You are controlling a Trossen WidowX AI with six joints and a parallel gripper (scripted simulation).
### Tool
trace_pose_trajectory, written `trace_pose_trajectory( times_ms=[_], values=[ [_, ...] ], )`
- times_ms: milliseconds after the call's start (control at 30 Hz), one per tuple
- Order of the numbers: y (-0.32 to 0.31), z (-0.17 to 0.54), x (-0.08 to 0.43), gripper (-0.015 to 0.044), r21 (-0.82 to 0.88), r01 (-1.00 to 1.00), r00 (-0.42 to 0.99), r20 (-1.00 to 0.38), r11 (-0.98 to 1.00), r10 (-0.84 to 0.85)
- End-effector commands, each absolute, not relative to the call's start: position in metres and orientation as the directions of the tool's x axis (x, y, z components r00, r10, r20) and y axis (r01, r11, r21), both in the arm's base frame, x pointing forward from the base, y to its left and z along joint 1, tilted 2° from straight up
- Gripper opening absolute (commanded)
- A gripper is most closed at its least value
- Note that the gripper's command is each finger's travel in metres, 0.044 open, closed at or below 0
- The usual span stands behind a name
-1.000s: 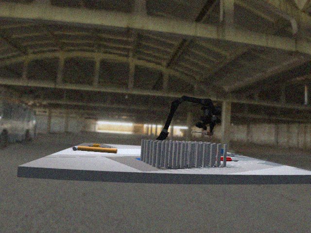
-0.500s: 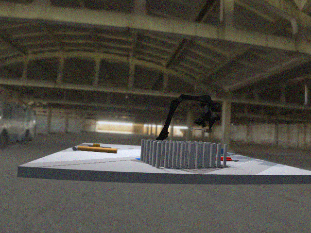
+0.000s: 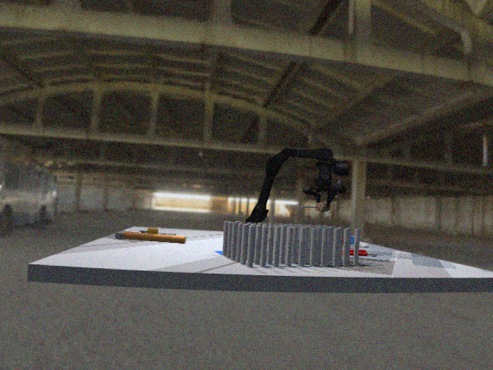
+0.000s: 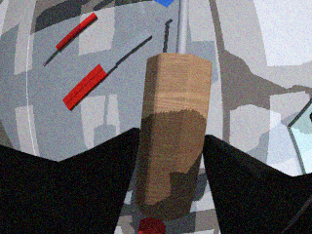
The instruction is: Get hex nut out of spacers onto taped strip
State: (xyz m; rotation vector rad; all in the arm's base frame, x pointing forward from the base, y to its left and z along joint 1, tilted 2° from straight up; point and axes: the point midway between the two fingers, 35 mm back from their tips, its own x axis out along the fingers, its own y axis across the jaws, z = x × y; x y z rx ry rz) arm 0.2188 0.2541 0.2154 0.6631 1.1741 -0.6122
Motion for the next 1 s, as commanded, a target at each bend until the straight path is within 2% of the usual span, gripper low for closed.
trace_pose_trajectory(
  times_ms=[0,967],
  values=[
    [0.235,0.217,0.231,0.0,0.117,0.709,0.243,-0.967,0.696,-0.084],
    [0.118,0.219,0.289,0.0,0.07,0.479,0.122,-0.992,0.875,0.012]
  ],
)
